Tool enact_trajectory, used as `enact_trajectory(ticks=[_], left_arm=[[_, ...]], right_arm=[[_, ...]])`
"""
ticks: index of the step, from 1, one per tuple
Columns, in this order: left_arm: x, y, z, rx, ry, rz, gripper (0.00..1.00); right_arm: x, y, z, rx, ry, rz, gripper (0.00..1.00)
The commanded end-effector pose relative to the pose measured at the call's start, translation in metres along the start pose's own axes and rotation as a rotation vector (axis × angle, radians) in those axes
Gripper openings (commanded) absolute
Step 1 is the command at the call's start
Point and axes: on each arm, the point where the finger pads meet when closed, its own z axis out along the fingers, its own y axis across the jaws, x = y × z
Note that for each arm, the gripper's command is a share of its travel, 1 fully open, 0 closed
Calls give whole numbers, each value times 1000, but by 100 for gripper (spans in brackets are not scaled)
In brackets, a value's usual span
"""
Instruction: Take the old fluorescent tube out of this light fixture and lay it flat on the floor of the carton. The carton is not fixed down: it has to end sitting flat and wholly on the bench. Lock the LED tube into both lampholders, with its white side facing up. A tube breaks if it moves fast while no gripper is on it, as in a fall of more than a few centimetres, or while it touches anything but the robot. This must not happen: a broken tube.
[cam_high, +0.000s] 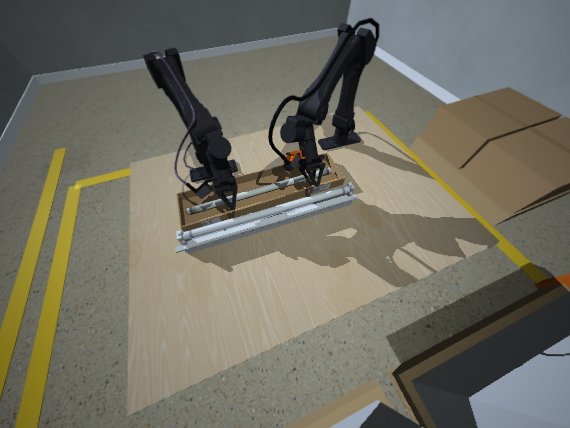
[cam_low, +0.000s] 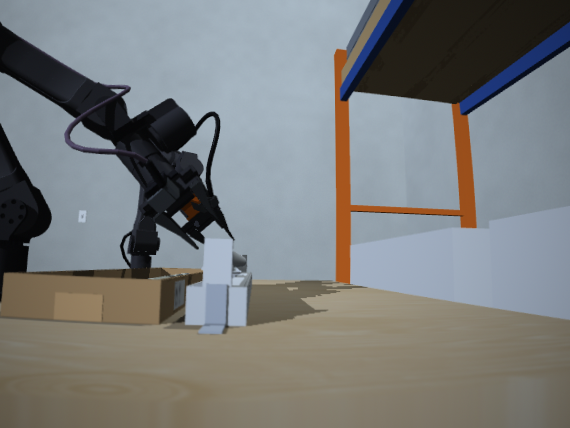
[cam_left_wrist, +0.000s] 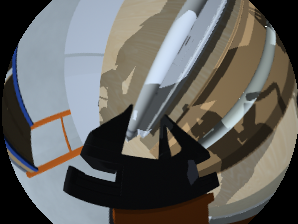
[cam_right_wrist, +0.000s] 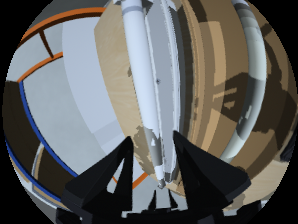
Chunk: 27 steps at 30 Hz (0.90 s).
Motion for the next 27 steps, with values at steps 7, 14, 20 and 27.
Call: enact_trajectory(ticks=[7,14,20,27], left_arm=[[4,58,-10,-61,-114,-309,49],[32,109,-16,-97,-216,-616,49],[74,144,-20,-136,-287,-865,49],[115,197,-49,-257,-401,-1084,49]], right_arm=[[0,52,-9,-129,15,-209,49],[-4,101,-25,-262,-10,-491,49],[-13,142,-43,-369,-76,-732,49],[-22,187,-69,-487,-190,-943,49]])
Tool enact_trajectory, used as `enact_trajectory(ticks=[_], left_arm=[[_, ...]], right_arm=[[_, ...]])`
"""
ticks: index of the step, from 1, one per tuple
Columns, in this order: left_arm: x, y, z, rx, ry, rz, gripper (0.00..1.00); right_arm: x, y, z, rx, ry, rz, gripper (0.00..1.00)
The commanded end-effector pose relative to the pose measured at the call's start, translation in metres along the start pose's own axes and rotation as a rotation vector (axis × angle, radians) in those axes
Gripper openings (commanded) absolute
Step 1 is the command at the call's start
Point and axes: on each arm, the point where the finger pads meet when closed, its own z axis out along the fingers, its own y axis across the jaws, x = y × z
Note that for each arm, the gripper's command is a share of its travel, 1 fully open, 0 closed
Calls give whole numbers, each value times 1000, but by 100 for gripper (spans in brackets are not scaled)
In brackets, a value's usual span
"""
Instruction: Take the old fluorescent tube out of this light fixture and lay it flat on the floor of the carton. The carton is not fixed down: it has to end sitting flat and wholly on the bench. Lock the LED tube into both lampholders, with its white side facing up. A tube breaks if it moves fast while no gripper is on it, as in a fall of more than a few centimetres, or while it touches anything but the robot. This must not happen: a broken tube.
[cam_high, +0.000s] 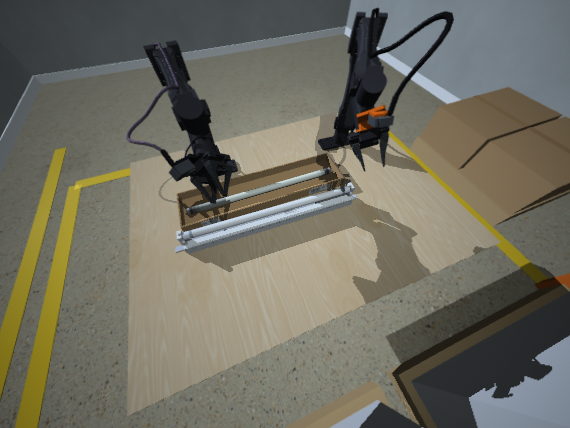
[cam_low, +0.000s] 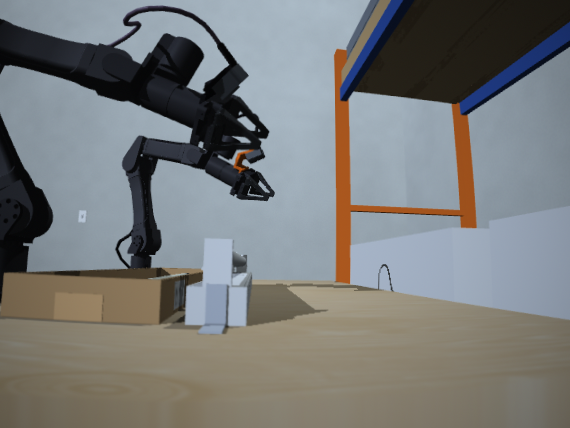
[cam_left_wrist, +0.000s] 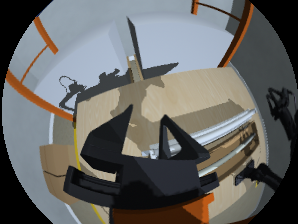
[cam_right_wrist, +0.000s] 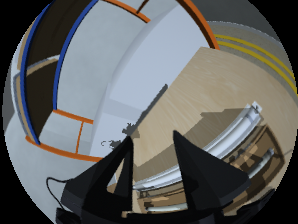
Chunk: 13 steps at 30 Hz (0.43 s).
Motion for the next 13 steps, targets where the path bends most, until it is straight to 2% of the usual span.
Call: enact_trajectory(ticks=[1,2,13], left_arm=[[-16,20,-7,4,-105,-151,49],[-23,34,-13,-20,-137,-186,49],[-23,34,-13,-20,-137,-186,49]], right_arm=[[-26,22,0,-81,-36,-217,49],[-36,29,-2,-98,-64,-252,49],[-36,29,-2,-98,-64,-252,49]])
